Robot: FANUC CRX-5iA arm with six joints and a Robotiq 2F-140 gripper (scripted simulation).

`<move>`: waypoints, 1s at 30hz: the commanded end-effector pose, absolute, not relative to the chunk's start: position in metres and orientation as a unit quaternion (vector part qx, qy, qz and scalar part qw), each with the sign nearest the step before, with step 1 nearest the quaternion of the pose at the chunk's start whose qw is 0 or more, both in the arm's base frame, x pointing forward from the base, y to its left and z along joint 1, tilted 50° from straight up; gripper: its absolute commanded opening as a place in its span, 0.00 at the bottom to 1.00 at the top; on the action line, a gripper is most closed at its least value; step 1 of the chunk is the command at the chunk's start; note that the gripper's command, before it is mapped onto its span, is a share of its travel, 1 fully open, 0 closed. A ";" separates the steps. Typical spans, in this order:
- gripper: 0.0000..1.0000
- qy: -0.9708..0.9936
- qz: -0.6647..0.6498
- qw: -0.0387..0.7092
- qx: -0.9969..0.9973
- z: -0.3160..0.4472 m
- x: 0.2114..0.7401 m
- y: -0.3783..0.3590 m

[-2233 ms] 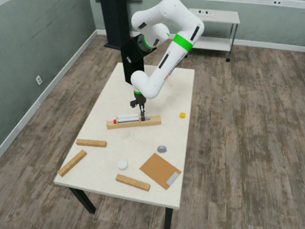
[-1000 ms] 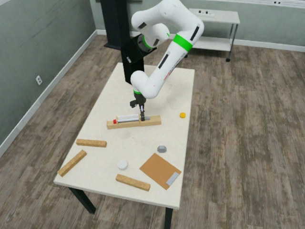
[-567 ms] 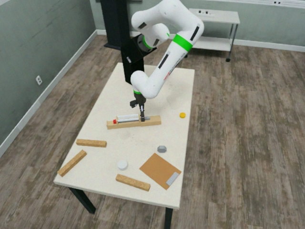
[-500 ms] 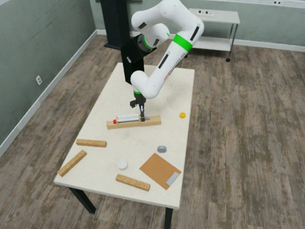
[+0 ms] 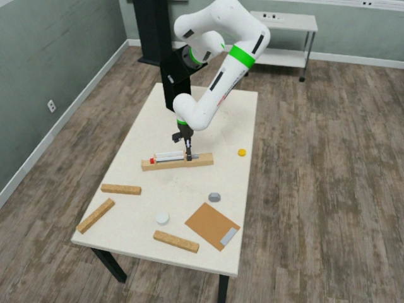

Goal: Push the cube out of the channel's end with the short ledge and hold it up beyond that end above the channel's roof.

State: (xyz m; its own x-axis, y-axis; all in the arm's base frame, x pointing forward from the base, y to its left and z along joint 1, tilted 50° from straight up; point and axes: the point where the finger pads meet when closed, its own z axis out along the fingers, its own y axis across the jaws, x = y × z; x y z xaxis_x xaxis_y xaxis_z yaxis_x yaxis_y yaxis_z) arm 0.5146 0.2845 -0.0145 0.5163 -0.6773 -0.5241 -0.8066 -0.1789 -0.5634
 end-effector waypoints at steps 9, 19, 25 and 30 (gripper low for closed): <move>0.30 0.486 0.077 0.418 -0.764 -0.012 0.514 0.282; 0.30 0.486 0.077 0.418 -0.764 0.028 0.496 0.236; 0.30 0.486 0.077 0.418 -0.764 0.029 0.496 0.236; 0.30 0.486 0.077 0.418 -0.764 0.029 0.496 0.236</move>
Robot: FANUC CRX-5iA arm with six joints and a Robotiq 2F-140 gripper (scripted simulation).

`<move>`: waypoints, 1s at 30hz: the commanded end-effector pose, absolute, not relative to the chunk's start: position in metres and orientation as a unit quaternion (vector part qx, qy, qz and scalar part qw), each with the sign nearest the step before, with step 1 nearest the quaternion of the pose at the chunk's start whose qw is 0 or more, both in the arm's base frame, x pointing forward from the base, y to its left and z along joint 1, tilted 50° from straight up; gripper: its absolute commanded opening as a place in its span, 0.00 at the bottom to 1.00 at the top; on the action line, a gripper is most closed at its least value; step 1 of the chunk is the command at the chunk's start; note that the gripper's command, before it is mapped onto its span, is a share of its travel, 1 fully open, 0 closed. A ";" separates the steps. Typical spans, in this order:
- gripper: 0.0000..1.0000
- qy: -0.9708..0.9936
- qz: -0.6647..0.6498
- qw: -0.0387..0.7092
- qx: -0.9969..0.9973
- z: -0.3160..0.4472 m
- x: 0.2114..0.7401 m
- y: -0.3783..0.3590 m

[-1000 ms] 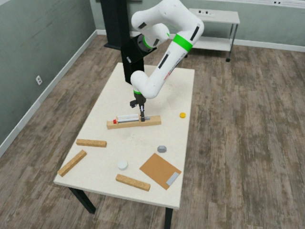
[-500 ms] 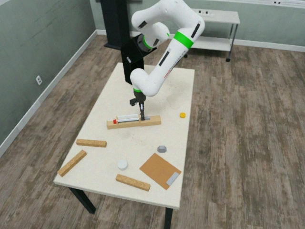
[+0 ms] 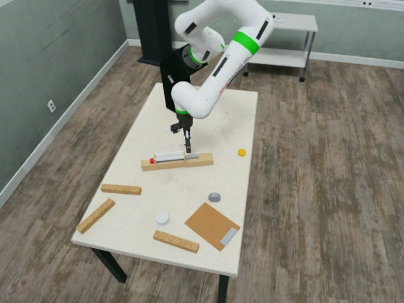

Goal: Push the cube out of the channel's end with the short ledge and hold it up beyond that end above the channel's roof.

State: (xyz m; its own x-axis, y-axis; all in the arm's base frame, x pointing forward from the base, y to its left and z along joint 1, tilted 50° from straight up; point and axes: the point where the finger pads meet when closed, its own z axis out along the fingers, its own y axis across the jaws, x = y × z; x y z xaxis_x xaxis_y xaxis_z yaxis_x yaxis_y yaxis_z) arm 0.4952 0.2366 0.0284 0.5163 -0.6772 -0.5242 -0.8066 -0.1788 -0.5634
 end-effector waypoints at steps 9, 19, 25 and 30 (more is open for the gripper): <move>0.30 0.486 0.077 0.418 -0.764 0.029 0.496 0.236; 0.30 0.486 0.077 0.418 -0.764 0.029 0.496 0.236; 0.10 0.486 0.077 0.418 -0.764 0.029 0.495 0.237; 0.10 0.486 0.076 0.417 -0.764 0.060 0.465 0.278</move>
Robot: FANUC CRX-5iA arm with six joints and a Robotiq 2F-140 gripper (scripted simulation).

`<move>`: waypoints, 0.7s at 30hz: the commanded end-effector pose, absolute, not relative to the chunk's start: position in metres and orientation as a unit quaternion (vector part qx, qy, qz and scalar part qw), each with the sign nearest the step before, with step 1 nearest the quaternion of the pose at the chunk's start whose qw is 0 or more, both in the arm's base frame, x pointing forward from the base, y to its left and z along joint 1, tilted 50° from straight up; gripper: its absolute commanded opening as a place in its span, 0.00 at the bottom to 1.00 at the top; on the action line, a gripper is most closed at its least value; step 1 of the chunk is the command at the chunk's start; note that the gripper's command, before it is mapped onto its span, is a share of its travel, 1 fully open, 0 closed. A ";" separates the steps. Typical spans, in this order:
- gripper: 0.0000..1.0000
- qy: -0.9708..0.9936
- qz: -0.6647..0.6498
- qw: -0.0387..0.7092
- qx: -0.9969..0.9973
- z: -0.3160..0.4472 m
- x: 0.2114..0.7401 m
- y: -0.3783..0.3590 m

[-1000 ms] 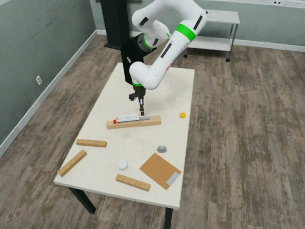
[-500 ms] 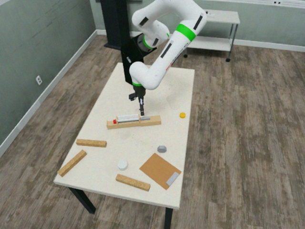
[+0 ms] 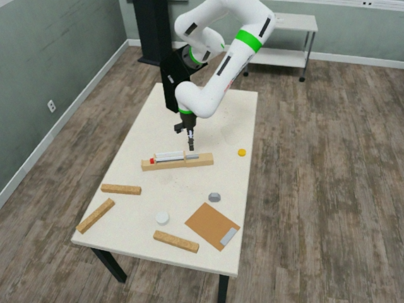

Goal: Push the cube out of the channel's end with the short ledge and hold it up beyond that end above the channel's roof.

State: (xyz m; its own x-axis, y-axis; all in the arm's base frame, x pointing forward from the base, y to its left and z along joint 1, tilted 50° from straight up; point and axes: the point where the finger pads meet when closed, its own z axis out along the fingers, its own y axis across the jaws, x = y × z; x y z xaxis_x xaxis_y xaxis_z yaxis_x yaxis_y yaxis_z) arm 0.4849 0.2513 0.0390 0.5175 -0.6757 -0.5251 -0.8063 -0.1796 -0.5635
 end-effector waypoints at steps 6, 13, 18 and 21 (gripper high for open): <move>0.10 0.486 0.077 0.419 -0.764 0.069 0.456 0.288; 0.10 0.486 0.077 0.418 -0.764 0.046 0.466 0.314; 0.10 0.486 0.077 0.418 -0.764 0.040 0.469 0.320; 0.10 0.486 0.077 0.418 -0.764 0.040 0.469 0.321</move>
State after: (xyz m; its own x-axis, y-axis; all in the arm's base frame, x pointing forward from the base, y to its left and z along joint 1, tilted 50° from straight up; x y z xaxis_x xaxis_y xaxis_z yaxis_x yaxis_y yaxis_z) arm 0.4681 0.3208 0.0398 0.5162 -0.6775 -0.5240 -0.8066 -0.1789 -0.5633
